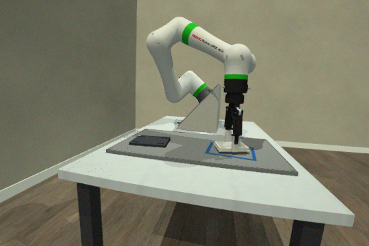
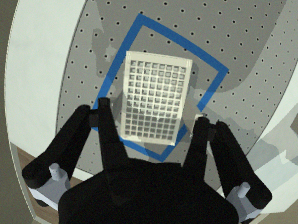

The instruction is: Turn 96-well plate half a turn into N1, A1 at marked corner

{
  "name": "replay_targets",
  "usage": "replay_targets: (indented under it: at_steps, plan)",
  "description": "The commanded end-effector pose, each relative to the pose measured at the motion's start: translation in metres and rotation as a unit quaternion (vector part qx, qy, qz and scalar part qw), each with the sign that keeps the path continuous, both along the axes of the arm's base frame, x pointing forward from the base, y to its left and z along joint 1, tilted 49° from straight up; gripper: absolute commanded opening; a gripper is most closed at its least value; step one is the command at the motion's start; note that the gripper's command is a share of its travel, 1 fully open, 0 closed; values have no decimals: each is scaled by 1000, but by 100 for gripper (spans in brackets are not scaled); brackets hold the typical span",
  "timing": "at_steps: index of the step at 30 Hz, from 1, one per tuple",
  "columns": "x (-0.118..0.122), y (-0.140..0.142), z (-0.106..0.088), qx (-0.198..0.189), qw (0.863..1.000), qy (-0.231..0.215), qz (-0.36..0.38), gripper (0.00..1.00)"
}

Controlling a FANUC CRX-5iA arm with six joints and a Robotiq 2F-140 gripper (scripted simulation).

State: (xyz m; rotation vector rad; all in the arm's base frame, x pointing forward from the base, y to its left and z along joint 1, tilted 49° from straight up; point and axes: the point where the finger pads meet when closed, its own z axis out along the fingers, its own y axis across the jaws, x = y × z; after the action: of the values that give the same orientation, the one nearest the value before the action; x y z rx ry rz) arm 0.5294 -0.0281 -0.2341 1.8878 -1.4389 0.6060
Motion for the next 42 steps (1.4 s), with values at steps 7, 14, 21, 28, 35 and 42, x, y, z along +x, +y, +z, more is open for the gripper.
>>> replay_targets:
  at_steps: [7, 14, 21, 28, 35, 42]
  plan:
    - [0, -3, -3, 0, 1000, 0, 0, 0]
    - [0, -7, -6, 0, 1000, 0, 0, 0]
    - [0, -7, -7, 0, 1000, 0, 0, 0]
    - [0, -7, -7, 0, 1000, 0, 0, 100]
    - [0, -7, -7, 0, 1000, 0, 0, 100]
    - [0, -7, -7, 0, 1000, 0, 0, 100]
